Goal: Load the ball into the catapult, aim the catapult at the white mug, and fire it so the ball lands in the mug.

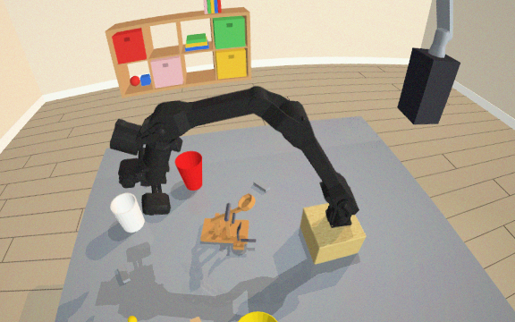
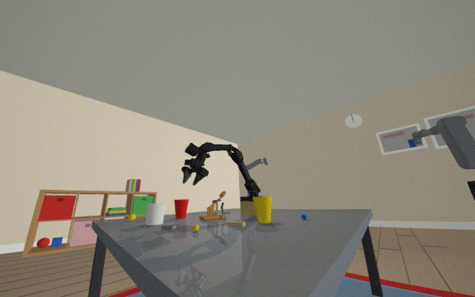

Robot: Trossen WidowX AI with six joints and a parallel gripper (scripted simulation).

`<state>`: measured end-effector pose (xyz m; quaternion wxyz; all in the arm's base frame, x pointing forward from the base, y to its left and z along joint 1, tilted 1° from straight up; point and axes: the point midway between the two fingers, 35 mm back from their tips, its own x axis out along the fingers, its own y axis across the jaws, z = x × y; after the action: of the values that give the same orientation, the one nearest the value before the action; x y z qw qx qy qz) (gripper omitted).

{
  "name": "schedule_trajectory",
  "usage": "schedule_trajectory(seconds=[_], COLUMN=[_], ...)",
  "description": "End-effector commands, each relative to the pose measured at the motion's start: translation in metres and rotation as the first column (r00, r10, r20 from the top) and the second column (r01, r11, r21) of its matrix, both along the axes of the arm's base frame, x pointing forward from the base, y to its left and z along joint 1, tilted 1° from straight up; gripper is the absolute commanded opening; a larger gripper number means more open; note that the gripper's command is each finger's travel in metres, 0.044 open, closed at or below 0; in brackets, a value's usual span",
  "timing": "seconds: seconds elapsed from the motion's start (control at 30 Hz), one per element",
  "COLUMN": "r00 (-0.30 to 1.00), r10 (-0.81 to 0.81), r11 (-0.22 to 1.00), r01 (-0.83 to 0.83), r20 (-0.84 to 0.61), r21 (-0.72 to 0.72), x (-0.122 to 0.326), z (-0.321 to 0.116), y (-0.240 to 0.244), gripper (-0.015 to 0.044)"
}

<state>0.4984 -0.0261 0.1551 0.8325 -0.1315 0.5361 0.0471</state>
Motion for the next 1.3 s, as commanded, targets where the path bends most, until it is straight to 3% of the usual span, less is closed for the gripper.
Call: schedule_trajectory(seconds=[0.0,0.3,1.27], r00=[0.992,0.936,0.936], r10=[-0.070,-0.194,-0.195], r11=[0.996,0.973,0.973], r01=[0.063,0.144,0.146], r20=[0.103,0.294,0.294], r21=[0.064,0.182,0.180], x=[0.020,0.048,0.047], z=[0.021,0.070,0.070], y=[-0.024,-0.077,-0.078], gripper=[0.0440,0.0440,0.0440])
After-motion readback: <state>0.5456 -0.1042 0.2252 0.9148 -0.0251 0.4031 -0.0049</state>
